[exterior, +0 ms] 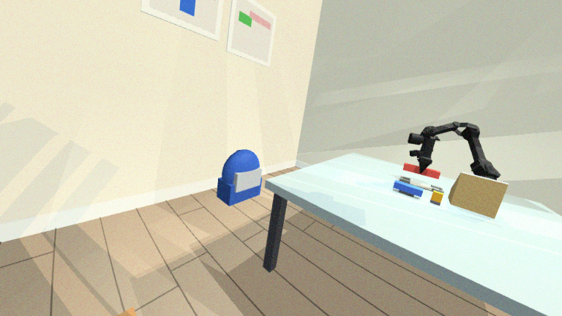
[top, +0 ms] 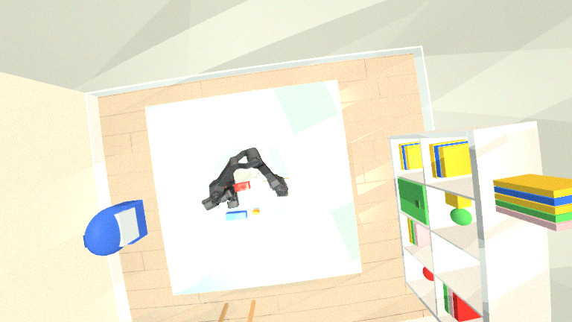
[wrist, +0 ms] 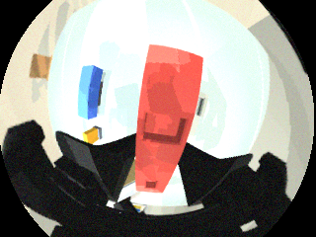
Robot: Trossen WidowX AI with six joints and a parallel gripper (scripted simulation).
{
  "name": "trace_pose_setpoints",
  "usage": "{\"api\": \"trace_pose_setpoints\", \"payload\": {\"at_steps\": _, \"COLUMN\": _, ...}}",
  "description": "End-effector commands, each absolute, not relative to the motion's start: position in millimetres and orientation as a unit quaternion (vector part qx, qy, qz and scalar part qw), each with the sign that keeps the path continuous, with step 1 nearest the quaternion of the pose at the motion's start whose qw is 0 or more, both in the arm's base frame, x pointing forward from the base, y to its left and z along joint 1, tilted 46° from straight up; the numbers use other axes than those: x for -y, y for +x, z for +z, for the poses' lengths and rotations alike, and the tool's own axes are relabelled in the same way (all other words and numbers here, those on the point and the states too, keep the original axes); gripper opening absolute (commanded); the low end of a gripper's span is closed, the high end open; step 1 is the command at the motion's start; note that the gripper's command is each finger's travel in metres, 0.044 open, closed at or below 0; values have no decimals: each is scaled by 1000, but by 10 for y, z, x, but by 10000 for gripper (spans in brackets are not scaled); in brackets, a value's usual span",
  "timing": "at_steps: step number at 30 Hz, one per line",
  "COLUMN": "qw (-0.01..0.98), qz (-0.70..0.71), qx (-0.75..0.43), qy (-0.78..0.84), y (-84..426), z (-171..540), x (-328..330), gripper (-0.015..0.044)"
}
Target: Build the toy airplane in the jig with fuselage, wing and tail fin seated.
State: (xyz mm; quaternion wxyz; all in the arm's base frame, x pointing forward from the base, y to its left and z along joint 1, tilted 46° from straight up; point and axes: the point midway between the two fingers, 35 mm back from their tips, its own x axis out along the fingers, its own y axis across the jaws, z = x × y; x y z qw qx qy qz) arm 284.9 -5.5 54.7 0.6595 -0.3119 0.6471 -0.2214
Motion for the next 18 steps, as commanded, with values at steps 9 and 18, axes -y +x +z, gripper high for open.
{"api": "trace_pose_setpoints", "payload": {"at_steps": 9, "qw": 666, "qz": -239, "qx": -637, "qy": -305, "y": 2805, "z": 717, "x": 434, "gripper": 0}}
{"api": "trace_pose_setpoints", "payload": {"at_steps": 18, "qw": 667, "qz": -252, "qx": -633, "qy": -303, "y": 2748, "z": 799, "x": 655, "gripper": 0}}
